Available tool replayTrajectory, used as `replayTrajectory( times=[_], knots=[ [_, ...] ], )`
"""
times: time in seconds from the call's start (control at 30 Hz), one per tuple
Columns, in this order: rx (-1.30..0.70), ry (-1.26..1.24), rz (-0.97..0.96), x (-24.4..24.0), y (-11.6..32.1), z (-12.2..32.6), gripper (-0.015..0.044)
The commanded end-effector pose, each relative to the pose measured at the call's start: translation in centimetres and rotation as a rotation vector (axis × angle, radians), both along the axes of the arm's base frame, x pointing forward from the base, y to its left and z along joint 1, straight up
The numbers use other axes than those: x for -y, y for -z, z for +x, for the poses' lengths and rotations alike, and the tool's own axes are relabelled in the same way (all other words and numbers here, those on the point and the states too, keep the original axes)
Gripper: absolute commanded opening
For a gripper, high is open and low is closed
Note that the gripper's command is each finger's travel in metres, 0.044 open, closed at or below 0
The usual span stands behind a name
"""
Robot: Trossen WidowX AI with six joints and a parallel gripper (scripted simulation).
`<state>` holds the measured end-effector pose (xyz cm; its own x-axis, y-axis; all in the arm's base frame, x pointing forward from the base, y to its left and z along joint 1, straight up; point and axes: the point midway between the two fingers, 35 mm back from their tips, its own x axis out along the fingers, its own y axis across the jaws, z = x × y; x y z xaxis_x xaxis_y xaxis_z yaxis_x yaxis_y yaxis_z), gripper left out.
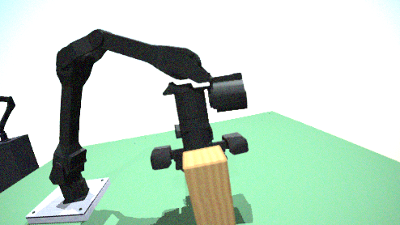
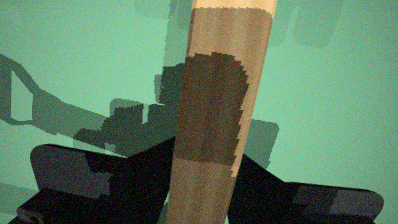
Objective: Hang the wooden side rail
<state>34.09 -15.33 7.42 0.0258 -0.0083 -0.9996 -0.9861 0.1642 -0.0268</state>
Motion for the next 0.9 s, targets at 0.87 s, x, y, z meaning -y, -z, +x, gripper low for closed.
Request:
replayTrajectory(
  times=[0.87],
  knots=[
    [0.010, -0.002, -0.008, 0.52, -0.06, 0.10, 0.0000]
  ],
)
